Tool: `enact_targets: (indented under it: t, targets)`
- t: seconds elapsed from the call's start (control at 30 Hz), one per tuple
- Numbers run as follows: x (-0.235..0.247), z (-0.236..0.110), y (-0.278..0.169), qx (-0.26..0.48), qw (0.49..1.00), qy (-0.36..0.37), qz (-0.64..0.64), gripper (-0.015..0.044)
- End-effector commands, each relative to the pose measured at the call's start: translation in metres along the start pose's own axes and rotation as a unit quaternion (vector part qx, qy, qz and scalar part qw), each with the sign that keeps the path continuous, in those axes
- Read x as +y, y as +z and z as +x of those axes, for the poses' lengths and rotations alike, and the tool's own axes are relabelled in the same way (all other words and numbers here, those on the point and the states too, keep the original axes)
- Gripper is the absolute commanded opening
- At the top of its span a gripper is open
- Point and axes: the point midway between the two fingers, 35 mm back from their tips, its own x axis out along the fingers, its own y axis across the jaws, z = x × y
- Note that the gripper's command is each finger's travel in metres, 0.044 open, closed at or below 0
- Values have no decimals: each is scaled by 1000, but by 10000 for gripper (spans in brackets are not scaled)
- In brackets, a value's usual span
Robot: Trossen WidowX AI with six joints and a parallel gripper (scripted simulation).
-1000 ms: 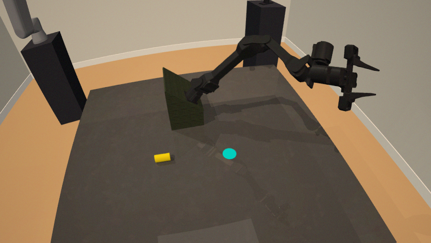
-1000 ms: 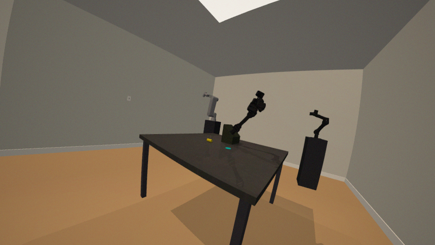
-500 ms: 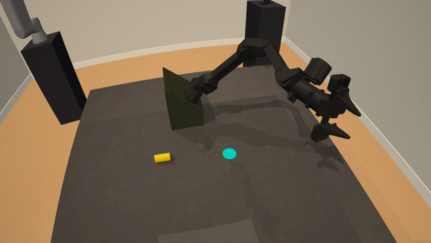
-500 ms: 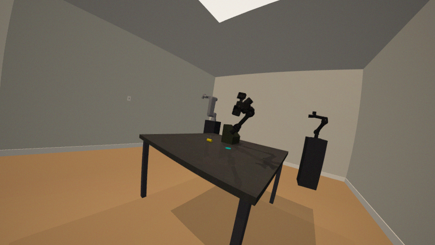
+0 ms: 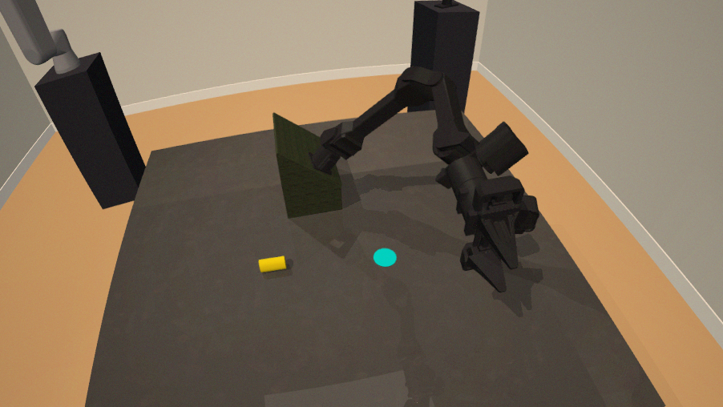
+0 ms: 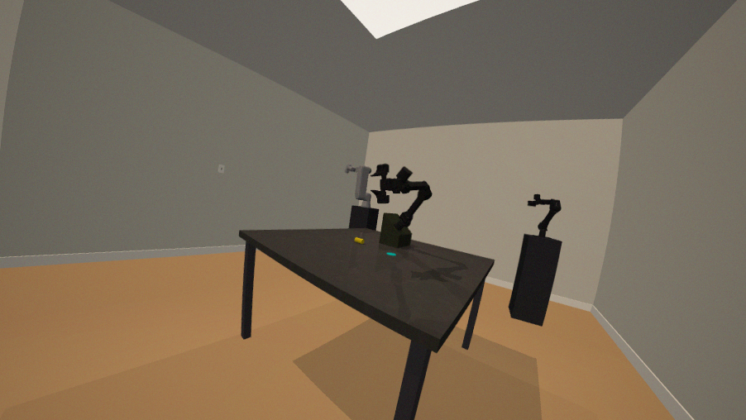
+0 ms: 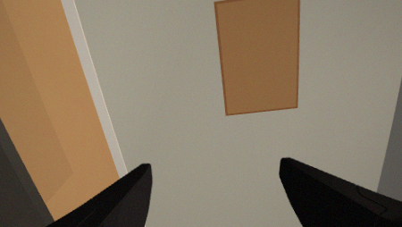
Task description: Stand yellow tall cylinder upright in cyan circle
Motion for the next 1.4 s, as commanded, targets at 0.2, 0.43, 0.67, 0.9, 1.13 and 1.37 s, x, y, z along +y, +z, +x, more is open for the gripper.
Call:
enact_targets:
  t: [0.2,0.43,0.67,0.9,1.13,1.37]
  targets:
    - [26,7,-98,112,986,60,104,309]
    - [42,-2,-163,192,960,87,186,309]
    - [59,-19,-224,272,918,104,270,309]
    - [77,-45,-278,348,860,112,355,309]
    - [97,-76,-325,420,787,111,438,309]
    - [117,-112,-363,485,699,101,516,309]
